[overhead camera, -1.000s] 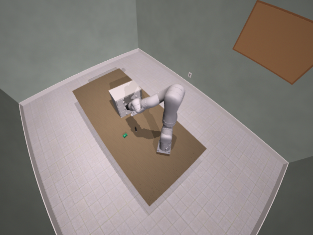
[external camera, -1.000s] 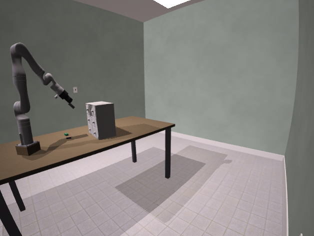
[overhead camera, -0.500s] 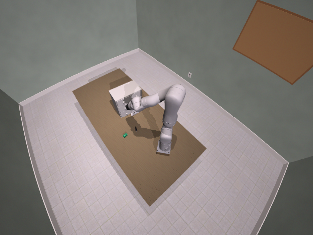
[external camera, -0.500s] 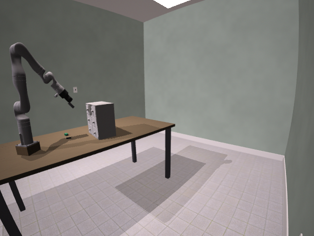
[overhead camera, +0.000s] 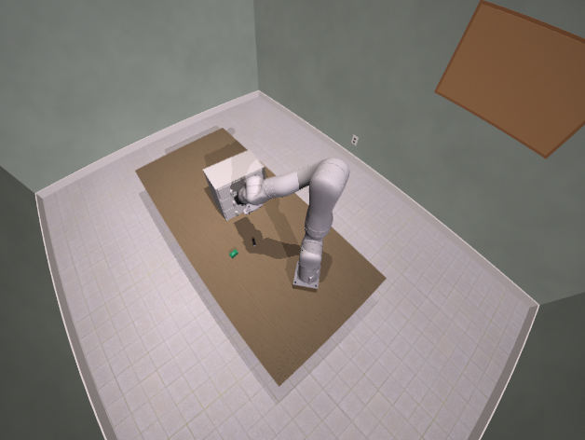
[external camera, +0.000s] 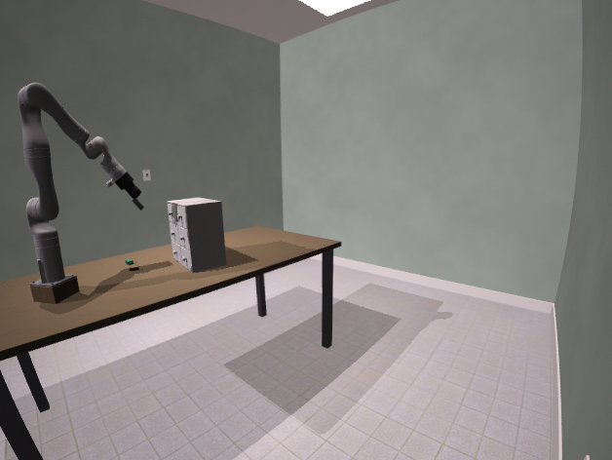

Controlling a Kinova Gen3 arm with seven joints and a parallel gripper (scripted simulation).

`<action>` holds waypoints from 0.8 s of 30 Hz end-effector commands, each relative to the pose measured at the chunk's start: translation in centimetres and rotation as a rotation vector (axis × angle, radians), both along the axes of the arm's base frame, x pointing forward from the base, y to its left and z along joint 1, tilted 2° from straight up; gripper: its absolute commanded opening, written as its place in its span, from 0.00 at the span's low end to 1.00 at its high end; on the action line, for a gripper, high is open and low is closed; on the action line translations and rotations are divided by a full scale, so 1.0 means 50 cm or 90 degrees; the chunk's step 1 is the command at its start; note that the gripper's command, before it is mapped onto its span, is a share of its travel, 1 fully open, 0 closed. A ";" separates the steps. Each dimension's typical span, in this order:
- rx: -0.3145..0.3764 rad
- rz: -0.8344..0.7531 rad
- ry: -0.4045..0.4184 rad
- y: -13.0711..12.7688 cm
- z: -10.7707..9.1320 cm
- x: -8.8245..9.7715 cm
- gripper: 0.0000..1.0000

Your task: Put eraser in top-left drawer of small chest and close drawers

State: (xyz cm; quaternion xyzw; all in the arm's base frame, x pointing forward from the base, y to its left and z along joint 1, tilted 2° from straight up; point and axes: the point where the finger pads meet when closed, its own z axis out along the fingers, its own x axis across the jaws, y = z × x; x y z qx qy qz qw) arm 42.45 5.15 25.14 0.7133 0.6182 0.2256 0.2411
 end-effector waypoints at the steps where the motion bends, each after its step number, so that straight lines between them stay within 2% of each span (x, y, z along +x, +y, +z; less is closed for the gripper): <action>1: 0.003 0.001 0.002 0.002 0.008 0.003 0.00; 13: 0.008 0.002 0.035 0.003 0.019 -0.006 0.00; 24: 0.015 0.003 0.088 0.004 0.038 -0.020 0.00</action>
